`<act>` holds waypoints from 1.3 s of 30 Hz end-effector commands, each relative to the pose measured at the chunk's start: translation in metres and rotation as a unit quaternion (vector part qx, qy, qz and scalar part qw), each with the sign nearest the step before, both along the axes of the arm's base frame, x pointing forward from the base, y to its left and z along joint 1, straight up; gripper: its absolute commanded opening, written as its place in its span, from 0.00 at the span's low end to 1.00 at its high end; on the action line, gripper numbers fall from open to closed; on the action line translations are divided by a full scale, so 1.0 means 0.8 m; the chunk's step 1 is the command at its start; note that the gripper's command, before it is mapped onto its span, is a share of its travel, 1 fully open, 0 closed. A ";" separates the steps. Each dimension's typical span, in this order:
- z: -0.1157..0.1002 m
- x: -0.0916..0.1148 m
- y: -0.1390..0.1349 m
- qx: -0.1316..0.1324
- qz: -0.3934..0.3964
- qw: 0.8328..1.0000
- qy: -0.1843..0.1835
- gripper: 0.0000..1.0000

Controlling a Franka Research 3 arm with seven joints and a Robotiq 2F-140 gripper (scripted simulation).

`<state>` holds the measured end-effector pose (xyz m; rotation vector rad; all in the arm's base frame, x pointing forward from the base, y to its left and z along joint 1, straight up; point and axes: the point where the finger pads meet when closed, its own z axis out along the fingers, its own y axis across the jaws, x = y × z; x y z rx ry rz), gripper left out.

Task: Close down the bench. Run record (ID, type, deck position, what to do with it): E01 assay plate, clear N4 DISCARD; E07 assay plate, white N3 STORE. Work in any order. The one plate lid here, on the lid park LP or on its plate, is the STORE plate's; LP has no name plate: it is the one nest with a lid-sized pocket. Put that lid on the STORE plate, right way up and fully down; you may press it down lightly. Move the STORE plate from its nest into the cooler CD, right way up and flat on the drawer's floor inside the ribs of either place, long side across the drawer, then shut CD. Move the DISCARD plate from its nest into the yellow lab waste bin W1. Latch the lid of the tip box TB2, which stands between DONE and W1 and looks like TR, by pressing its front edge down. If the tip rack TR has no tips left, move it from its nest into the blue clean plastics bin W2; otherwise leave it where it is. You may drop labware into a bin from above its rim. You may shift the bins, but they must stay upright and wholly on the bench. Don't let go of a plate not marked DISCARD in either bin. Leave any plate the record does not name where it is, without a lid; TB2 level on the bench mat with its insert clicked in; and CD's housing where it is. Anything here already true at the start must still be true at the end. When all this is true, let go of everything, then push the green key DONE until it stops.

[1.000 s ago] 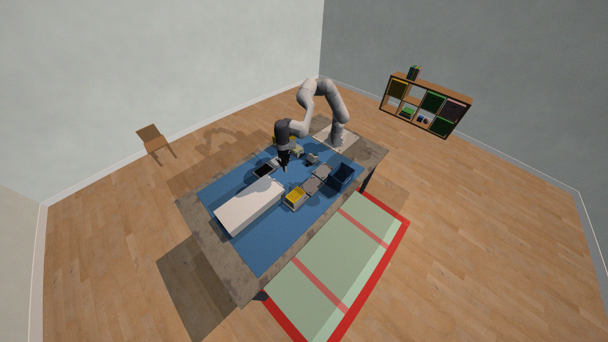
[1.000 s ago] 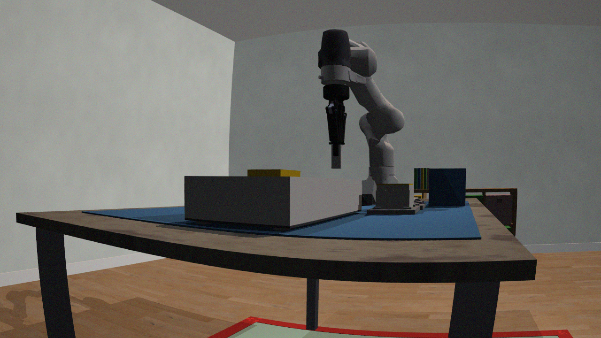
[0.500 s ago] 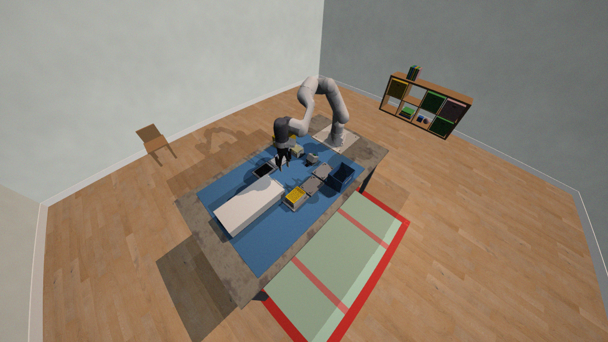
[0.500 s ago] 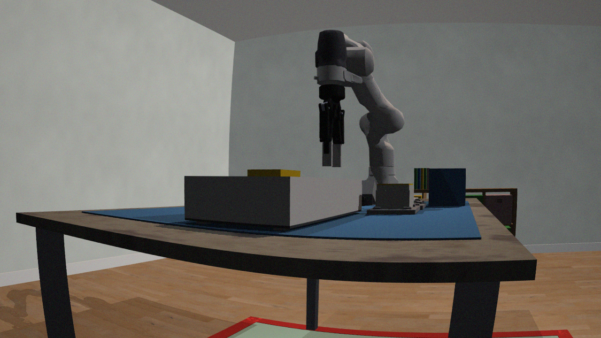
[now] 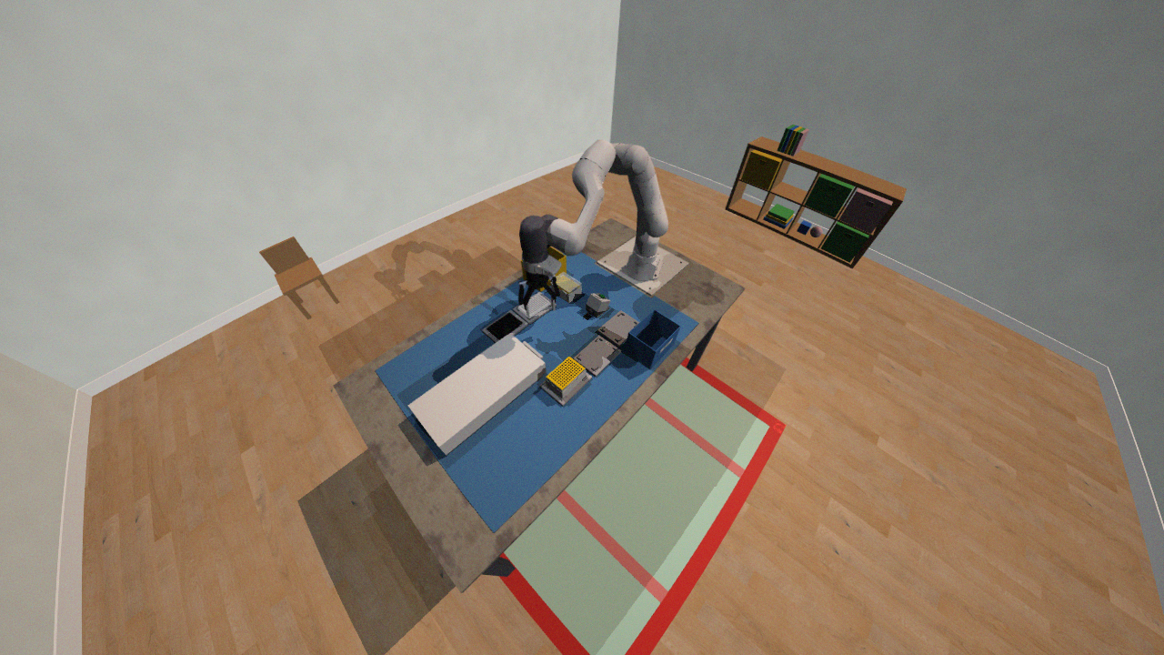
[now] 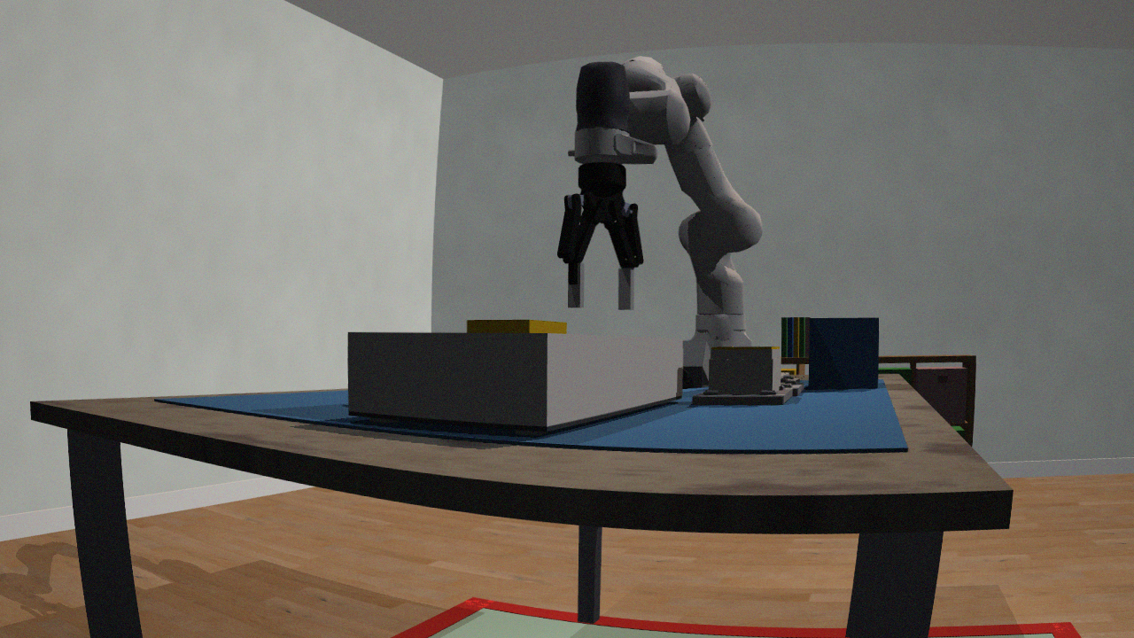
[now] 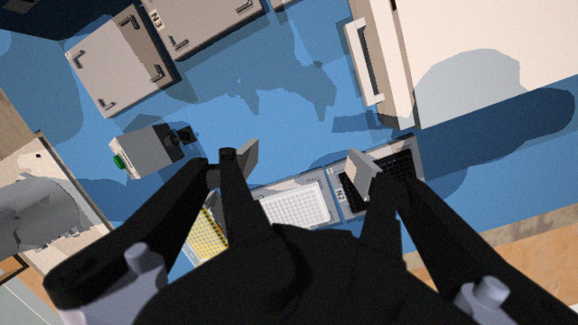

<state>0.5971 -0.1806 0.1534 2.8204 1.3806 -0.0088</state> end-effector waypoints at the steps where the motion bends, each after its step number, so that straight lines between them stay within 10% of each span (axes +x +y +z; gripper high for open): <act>1: 0.003 -0.006 -0.011 0.004 -0.114 0.993 -0.006 0.66; 13: 0.006 -0.038 -0.050 0.004 -0.278 0.961 -0.006 0.66; 32: 0.012 -0.091 -0.116 0.004 -0.532 0.847 -0.005 0.66; 39: 0.014 -0.113 -0.143 0.004 -0.532 0.847 -0.005 0.66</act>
